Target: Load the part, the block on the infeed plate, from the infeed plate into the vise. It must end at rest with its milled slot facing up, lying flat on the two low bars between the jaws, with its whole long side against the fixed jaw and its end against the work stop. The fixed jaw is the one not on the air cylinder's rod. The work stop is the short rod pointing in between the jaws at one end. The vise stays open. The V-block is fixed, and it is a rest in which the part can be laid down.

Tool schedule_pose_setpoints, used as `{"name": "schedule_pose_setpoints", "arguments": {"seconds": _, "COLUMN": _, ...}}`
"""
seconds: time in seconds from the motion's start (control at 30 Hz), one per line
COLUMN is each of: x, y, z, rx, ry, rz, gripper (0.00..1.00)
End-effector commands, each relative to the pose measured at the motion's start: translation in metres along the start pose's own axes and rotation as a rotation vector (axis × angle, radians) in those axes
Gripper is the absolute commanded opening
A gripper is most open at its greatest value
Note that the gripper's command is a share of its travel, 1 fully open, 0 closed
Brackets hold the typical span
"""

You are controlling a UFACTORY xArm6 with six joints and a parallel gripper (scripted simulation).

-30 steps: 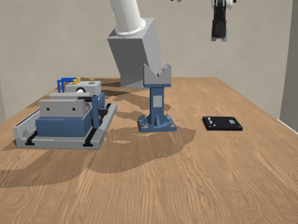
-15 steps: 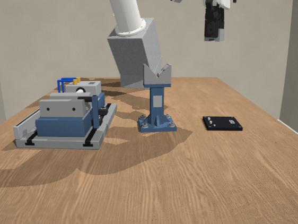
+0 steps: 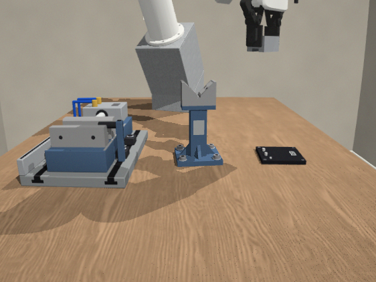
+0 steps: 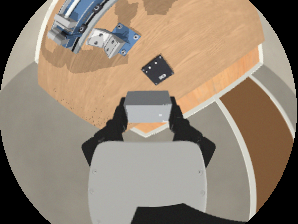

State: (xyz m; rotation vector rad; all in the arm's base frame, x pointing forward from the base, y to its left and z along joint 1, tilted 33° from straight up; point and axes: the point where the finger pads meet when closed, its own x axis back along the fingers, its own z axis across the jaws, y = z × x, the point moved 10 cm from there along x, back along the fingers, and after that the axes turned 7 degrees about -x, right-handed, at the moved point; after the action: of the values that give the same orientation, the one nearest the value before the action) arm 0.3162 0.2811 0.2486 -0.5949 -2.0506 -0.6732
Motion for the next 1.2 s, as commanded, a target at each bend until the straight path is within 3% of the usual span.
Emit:
{"name": "schedule_pose_setpoints", "arguments": {"seconds": 0.0, "x": 0.001, "y": -0.003, "z": -0.006, "rx": -0.126, "ry": -0.003, "rz": -0.007, "gripper": 0.00}}
{"name": "schedule_pose_setpoints", "arguments": {"seconds": 1.17, "x": 0.002, "y": -0.030, "z": -0.042, "rx": -0.915, "ry": 0.002, "rz": -0.006, "gripper": 0.00}}
